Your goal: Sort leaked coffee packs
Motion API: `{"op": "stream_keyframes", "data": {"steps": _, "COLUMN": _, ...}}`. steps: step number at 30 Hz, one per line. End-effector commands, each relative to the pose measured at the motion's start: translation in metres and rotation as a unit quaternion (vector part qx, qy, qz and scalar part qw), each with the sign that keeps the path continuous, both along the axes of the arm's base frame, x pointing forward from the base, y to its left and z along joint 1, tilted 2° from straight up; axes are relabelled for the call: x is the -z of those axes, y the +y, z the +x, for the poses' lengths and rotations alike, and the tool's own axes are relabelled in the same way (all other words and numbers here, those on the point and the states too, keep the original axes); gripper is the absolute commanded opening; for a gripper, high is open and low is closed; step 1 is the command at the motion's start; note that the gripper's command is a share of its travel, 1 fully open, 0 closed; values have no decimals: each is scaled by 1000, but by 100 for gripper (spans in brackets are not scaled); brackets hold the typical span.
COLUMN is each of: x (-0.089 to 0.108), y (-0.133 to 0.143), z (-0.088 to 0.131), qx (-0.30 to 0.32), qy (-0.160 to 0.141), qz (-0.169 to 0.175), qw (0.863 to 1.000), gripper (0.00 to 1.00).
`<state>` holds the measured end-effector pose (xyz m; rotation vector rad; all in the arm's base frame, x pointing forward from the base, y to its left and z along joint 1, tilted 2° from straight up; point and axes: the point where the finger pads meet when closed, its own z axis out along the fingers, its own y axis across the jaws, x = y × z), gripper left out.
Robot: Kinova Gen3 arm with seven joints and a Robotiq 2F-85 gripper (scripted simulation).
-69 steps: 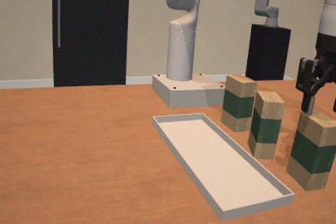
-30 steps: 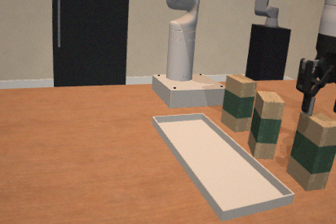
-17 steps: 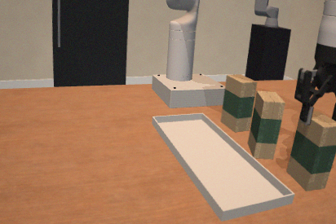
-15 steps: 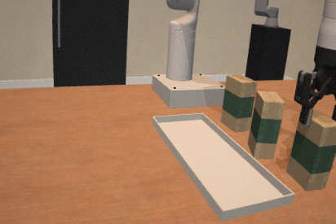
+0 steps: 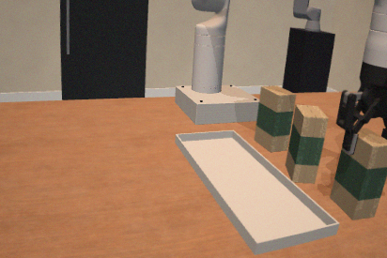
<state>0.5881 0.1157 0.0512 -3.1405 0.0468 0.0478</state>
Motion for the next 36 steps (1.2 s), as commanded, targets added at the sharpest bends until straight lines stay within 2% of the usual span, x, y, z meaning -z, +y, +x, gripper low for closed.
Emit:
{"op": "stream_keyframes", "data": {"steps": 1, "x": -1, "y": 0, "z": 1, "qx": 0, "qy": -1, "qz": 0, "qw": 1000, "gripper": 82}}
{"op": "stream_keyframes", "data": {"steps": 31, "x": -1, "y": 0, "z": 1, "qx": 0, "qy": -1, "qz": 0, "qw": 1000, "gripper": 82}}
{"op": "stream_keyframes", "data": {"steps": 32, "x": -1, "y": 0, "z": 1, "qx": 0, "qy": -1, "qz": 0, "qw": 1000, "gripper": 24}}
{"op": "stream_keyframes", "data": {"steps": 36, "x": -1, "y": 0, "z": 1, "qx": 0, "qy": -1, "qz": 0, "qw": 1000, "gripper": 24}}
